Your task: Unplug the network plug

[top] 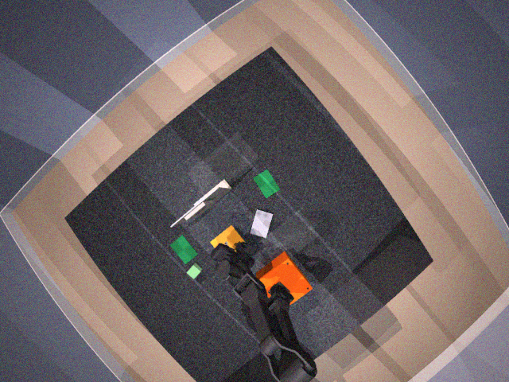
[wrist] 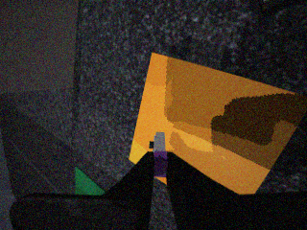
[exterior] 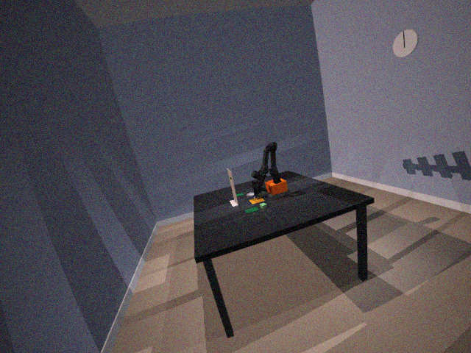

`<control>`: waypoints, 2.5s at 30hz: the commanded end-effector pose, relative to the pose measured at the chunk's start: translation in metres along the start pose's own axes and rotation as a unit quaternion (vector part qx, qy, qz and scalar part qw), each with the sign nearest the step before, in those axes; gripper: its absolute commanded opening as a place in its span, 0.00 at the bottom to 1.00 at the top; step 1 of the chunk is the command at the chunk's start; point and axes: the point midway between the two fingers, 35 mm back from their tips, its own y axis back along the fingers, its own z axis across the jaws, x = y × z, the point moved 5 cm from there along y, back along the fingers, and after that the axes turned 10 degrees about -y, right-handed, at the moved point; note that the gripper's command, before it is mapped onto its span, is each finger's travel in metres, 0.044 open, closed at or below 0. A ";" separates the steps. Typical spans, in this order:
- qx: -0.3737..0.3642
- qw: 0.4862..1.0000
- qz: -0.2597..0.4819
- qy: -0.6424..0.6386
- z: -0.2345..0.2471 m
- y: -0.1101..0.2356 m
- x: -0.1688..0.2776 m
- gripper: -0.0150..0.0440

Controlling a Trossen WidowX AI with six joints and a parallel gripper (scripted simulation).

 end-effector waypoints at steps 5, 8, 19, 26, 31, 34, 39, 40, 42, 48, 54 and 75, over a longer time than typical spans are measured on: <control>0.001 1.000 -0.003 0.000 -0.004 -0.004 -0.001 0.25; 0.001 1.000 -0.003 0.000 -0.005 -0.006 -0.002 0.25; 0.001 1.000 -0.003 0.000 -0.011 -0.011 -0.003 0.25; 0.001 1.000 -0.003 0.000 -0.014 -0.014 -0.003 0.25; 0.001 1.000 -0.002 0.000 -0.016 -0.015 -0.003 0.25; 0.001 1.000 -0.002 0.000 -0.016 -0.016 -0.003 0.25; 0.001 1.000 -0.002 0.000 -0.017 -0.018 -0.002 0.25; 0.001 1.000 -0.002 0.000 -0.017 -0.018 -0.002 0.25; 0.001 1.000 -0.002 0.000 -0.018 -0.019 -0.002 0.25; 0.001 1.000 0.001 0.002 -0.017 -0.018 -0.001 0.25; 0.001 1.000 0.001 0.002 -0.017 -0.018 -0.001 0.52; 0.001 1.000 0.000 0.002 -0.016 -0.010 -0.002 0.52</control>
